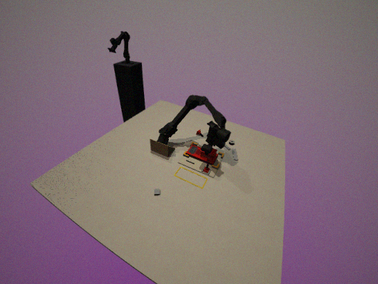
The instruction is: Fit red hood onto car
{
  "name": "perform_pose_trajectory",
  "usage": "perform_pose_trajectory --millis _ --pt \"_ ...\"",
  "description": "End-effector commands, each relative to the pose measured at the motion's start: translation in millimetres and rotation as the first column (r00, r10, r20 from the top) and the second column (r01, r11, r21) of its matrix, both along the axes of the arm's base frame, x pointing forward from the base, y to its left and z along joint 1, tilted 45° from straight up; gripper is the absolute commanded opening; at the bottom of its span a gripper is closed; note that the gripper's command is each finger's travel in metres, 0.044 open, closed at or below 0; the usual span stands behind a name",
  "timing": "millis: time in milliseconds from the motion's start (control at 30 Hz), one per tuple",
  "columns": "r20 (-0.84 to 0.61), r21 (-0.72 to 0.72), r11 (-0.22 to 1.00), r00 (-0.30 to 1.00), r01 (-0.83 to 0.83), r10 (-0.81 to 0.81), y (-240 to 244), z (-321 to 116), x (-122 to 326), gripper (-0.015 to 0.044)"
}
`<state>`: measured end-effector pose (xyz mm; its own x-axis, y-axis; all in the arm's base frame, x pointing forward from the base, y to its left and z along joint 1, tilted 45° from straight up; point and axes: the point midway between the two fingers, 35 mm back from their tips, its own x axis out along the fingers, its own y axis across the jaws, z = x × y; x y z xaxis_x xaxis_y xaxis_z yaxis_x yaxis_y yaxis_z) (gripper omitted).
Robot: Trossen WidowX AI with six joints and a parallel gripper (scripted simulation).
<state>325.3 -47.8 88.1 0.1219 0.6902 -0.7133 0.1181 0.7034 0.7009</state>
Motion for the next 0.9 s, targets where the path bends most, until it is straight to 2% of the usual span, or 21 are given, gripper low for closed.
perform_pose_trajectory --millis 0,867 --pt "0.001 0.002 1.0 1.0 0.005 -0.005 -0.3 0.4 0.4 0.0" --pt "0.001 0.002 1.0 1.0 0.005 -0.005 3.0 -3.0 1.2 0.0"
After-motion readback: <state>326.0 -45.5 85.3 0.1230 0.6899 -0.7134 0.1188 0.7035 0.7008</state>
